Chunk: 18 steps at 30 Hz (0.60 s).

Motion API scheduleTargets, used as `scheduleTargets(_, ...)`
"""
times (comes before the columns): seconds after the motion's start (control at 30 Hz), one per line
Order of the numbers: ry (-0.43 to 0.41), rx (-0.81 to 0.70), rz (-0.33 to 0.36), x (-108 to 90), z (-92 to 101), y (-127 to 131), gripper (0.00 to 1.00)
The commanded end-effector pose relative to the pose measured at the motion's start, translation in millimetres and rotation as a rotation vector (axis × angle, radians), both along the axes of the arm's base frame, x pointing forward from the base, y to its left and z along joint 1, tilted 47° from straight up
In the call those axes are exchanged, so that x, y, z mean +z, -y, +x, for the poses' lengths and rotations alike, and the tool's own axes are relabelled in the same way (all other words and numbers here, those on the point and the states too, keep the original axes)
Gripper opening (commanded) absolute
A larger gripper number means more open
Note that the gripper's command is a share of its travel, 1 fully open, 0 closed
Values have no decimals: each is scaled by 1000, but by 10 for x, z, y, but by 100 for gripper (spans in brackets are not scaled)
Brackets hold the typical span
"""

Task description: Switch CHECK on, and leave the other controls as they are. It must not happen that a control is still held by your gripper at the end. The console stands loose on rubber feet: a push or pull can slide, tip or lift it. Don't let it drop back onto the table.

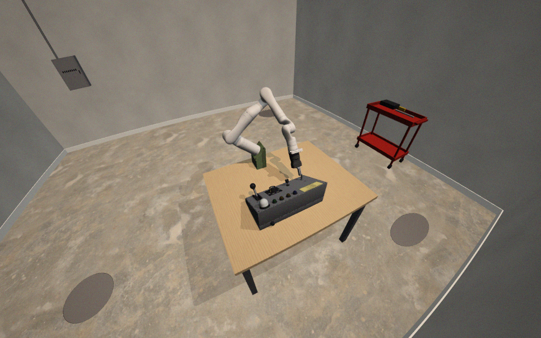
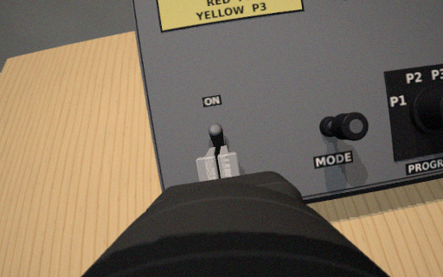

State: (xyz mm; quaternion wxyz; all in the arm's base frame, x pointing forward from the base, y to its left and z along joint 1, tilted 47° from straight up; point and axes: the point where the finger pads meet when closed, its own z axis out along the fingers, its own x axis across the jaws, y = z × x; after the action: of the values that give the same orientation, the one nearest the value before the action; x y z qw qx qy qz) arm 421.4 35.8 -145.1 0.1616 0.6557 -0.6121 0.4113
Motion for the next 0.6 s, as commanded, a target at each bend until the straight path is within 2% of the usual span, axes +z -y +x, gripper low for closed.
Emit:
scheduleTargets(0.0,1,1,2,3,6,-10,0)
scheduleTargets(0.57,1,1,2,-2,-9,-7,0)
